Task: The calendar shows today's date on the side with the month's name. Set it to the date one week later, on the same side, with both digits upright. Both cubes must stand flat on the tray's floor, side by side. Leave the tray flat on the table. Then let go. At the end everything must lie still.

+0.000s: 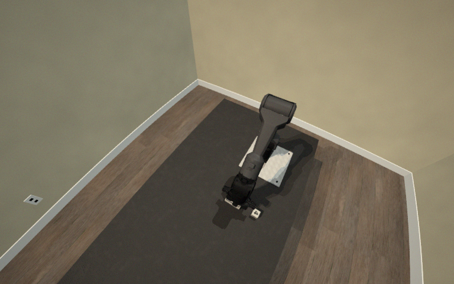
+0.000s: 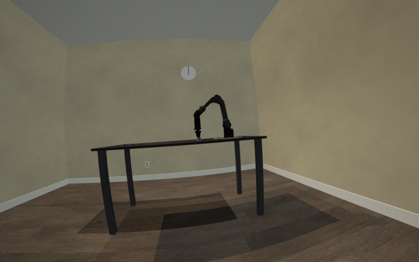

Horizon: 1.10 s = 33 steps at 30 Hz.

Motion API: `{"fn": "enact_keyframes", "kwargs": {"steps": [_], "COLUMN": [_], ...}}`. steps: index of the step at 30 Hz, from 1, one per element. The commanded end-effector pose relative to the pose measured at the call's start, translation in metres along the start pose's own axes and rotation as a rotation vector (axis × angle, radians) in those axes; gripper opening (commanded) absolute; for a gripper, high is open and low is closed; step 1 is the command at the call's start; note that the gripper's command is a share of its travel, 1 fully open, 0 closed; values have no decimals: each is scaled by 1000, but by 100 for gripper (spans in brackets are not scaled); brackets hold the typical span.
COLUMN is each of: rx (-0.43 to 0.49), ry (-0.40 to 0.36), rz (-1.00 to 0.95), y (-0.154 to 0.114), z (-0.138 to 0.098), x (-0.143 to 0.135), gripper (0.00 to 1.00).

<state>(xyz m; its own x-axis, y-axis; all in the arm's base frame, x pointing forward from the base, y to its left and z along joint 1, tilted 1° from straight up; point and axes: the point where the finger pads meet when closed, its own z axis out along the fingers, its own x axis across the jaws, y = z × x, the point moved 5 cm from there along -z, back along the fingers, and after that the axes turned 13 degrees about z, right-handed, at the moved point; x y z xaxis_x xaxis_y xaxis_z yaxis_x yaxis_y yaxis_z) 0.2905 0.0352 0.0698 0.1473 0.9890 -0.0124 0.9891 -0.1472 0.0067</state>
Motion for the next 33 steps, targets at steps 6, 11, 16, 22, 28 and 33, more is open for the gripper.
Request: {"fn": "enact_keyframes", "kwargs": {"steps": [6, 11, 16, 22, 28, 33], "rx": [3, 3, 3, 3, 3, 3], "ry": [-2, -2, -2, -2, -2, -2], "rz": [0, 0, 0, 0, 0, 0], "y": [-1, -1, -1, -1, -1, -1], "z": [1, 1, 1, 1, 1, 1], "x": [-1, -1, -1, -1, -1, -1], "gripper": [59, 59, 59, 33, 33, 33]}}
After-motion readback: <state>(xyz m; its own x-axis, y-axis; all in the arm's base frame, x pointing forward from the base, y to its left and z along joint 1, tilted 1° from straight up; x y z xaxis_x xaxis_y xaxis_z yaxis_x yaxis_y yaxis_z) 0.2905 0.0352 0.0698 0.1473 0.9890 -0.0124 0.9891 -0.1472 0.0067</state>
